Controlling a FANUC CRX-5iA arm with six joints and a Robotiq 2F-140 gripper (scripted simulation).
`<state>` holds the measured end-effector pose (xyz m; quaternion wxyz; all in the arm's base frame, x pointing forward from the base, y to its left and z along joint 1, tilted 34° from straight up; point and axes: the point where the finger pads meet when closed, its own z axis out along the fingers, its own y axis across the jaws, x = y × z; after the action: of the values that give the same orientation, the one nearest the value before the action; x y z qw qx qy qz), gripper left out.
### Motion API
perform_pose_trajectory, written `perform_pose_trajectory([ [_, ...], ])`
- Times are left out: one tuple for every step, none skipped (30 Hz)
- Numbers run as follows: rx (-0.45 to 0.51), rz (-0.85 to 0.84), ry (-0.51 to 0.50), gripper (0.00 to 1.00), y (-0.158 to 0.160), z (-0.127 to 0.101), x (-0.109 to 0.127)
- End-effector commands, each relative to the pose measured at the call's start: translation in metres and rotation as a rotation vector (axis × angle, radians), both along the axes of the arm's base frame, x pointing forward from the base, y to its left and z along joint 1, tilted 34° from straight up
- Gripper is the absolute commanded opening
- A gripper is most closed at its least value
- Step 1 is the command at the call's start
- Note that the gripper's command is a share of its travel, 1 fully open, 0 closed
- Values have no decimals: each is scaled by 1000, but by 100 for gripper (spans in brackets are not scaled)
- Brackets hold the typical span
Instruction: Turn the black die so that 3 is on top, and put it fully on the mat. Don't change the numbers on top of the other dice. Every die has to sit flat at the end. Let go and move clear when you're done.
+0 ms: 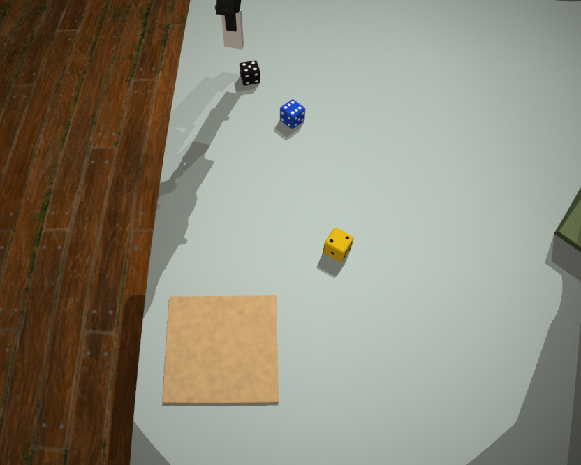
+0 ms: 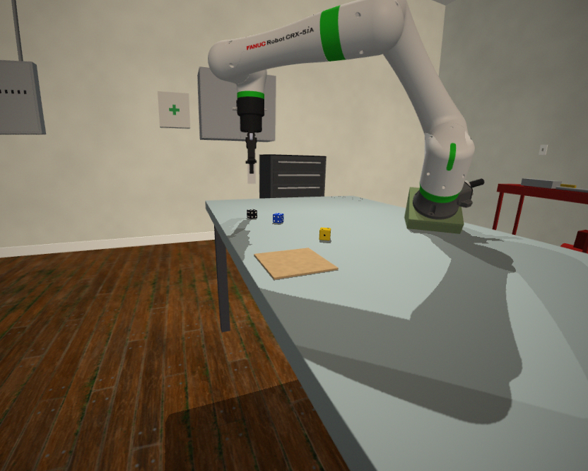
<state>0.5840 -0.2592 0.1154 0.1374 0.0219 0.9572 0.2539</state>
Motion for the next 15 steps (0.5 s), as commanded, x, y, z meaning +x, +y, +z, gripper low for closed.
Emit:
perform_pose_trajectory([
  [-44,142,-88,100,1,-1,1],
  [-53,170,-104,100,1,-1,1],
  [-63,198,-121,100,1,-2,1],
  [-72,226,-137,100,1,-2,1],
  [-73,228,-138,100,1,-2,1],
  [-90,281,-169,100,1,-3,1],
  [-90,281,-169,100,1,-3,1],
  [-90,281,-169,100,1,-3,1],
  [-101,315,-188,100,2,-3,1],
  [-123,380,-226,100,2,-4,2],
  [-131,402,-239,100,2,-4,2],
  [-139,427,-253,100,2,-4,2],
  [-148,453,-268,100,2,-4,2],
  [-157,481,-284,100,3,-5,2],
  [-160,489,-289,100,3,-5,2],
])
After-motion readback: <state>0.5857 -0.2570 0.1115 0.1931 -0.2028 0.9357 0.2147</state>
